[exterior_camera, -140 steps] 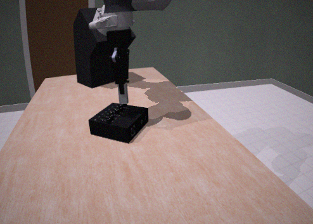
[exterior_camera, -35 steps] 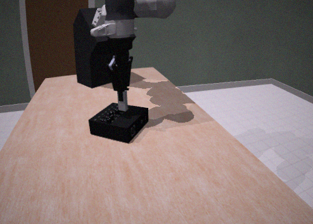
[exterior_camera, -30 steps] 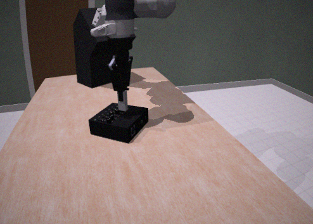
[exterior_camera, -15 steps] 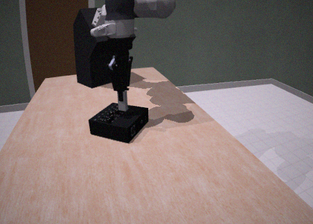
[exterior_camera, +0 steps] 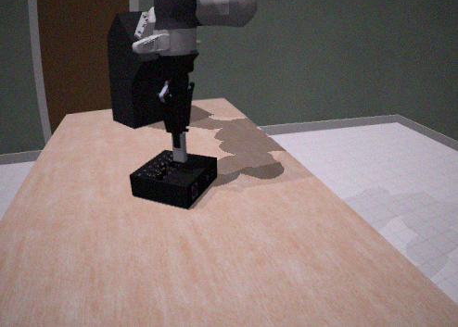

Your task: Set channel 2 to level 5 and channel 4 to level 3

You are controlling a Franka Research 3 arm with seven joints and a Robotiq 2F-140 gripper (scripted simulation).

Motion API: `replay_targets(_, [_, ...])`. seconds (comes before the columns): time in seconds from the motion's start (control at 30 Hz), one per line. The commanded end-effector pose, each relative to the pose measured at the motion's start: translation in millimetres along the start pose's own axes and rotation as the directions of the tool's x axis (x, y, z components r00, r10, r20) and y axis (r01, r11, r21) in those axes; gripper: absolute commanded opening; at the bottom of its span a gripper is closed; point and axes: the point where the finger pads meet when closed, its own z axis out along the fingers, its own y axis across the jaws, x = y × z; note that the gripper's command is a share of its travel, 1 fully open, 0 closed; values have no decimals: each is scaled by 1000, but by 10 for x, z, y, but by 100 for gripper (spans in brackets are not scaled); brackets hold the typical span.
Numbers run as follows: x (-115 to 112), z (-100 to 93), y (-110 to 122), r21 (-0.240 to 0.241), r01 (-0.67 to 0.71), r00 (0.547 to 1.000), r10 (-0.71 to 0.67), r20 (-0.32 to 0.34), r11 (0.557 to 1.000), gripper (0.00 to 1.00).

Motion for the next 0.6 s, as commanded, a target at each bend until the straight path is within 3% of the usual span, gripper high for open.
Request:
replay_targets(0.0, [-1, 3, -2, -1, 0, 1000, 0, 0, 1000, 0])
replay_targets(0.57, [5, 3, 12, -1, 0, 1000, 0, 0, 1000, 0])
